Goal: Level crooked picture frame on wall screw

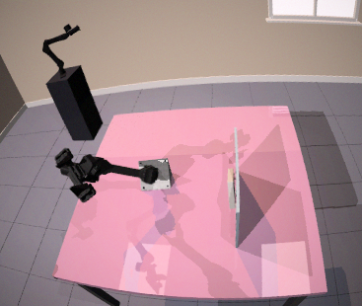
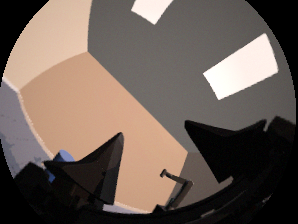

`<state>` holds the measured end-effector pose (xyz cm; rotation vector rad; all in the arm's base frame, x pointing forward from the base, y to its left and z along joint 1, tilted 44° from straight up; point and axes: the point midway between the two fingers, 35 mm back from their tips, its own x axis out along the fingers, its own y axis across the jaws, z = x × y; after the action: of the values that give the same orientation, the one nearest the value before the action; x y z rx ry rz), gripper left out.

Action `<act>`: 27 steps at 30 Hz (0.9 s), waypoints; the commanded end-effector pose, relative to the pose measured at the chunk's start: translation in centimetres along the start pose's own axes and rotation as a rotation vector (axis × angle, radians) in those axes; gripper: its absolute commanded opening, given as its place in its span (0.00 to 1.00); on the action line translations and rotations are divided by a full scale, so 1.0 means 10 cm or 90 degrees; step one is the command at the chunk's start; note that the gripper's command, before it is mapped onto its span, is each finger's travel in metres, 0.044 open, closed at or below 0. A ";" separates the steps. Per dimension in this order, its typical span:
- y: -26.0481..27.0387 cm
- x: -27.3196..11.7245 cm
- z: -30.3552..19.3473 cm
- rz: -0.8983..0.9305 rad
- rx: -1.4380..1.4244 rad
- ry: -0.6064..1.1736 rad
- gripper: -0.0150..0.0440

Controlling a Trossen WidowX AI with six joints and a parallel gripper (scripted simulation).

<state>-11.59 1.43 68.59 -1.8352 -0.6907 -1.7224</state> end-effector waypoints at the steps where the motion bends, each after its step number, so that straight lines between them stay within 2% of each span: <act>1: 0.02 -0.01 0.01 0.004 0.010 -0.002 0.89; 5: 0.42 -0.21 0.22 0.093 0.214 -0.037 0.71; 6: 0.53 -0.28 0.30 0.122 0.274 -0.044 0.69; 12: 1.07 -0.76 0.73 0.285 0.582 -0.055 0.69; 27: 1.70 -1.90 1.58 0.608 1.034 0.042 0.69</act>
<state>6.72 -1.20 53.68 -0.8794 -0.7501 -0.4233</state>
